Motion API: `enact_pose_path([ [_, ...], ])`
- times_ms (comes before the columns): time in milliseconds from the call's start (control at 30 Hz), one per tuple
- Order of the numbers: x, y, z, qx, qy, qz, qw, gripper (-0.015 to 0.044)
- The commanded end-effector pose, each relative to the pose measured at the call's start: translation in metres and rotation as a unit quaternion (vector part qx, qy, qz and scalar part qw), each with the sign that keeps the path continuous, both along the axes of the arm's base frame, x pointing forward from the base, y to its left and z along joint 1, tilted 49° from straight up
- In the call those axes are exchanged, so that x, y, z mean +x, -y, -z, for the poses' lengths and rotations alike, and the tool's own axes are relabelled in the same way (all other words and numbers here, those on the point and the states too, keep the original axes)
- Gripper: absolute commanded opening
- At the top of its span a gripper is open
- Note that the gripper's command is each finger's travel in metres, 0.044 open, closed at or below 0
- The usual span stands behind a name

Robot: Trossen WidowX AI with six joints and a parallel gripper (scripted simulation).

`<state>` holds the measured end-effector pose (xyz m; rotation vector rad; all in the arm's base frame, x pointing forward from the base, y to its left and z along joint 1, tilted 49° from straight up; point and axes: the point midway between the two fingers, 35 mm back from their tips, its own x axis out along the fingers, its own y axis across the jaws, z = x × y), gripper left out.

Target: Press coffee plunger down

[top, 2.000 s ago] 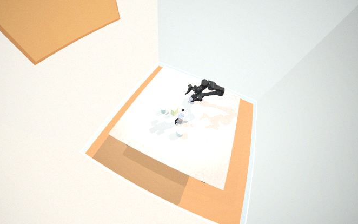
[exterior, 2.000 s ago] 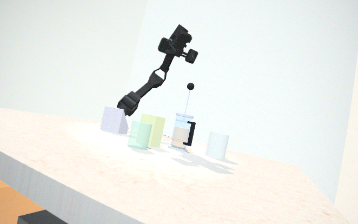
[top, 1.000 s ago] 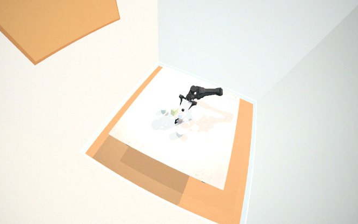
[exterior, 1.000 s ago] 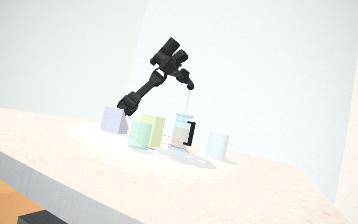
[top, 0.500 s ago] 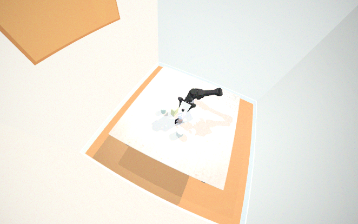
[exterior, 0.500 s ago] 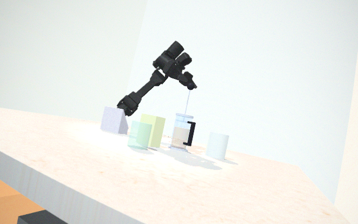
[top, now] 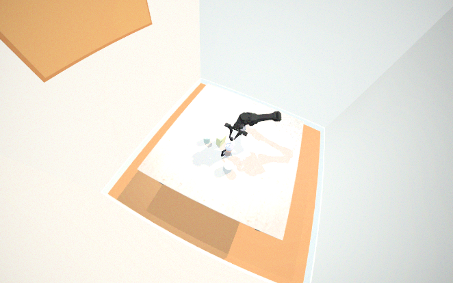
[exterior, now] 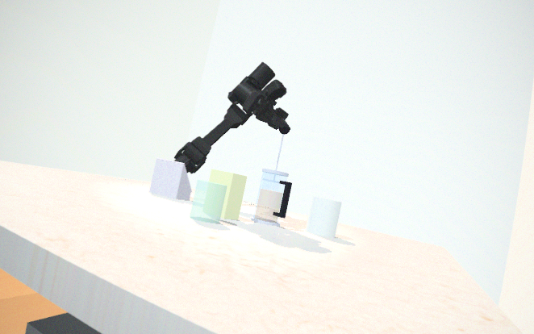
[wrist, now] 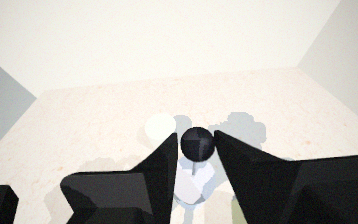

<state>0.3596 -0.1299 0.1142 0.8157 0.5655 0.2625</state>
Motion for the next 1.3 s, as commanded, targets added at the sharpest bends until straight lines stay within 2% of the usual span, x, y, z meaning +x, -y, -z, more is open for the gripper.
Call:
enact_pose_path([
  [0,0.000,0.000,0.001,0.002,-0.002,0.001,1.000,0.0125],
  [1267,0.003,-0.034,0.037,0.000,-0.005,0.000,1.000,0.0125],
])
